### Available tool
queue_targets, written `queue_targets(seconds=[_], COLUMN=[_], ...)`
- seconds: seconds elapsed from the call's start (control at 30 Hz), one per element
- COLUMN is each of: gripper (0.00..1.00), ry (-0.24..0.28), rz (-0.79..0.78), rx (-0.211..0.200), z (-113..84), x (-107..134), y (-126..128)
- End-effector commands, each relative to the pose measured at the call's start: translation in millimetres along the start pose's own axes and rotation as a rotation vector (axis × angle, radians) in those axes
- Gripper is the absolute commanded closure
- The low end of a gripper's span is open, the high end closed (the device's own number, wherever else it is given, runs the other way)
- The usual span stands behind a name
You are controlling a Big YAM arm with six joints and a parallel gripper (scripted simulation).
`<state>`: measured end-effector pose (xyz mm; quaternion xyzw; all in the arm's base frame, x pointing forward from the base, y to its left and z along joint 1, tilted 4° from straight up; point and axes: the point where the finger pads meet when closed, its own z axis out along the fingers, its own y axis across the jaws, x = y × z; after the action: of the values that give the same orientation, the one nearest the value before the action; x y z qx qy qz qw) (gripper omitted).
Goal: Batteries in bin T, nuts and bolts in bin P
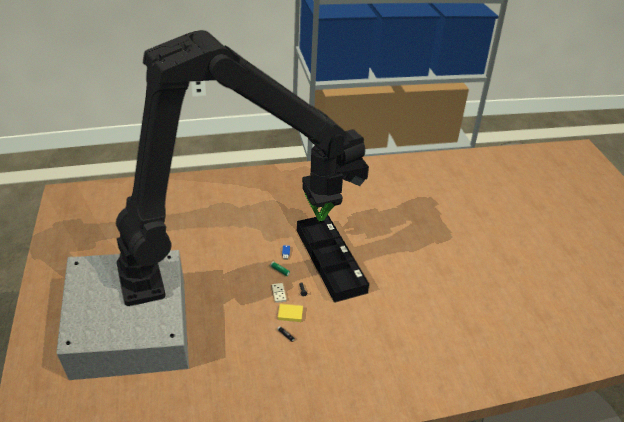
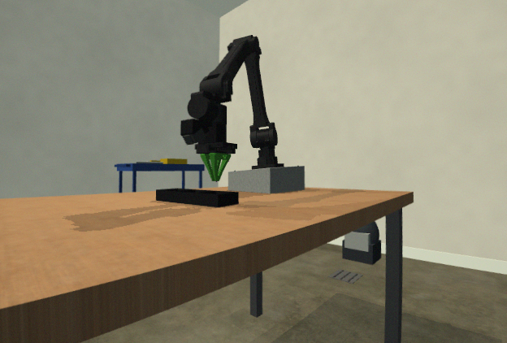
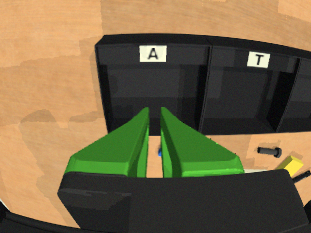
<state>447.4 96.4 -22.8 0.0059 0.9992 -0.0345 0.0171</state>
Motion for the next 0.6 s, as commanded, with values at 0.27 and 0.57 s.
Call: queue_targets(seconds=[0.27,0.57], gripper=[0.92,0.92], ry=[-0.027,-0.027], rz=[0.006,0.009], rx=[-0.004,-0.004], z=[-10.4,-10.6], x=[-21.8,-23.4], y=[9.9,9.0])
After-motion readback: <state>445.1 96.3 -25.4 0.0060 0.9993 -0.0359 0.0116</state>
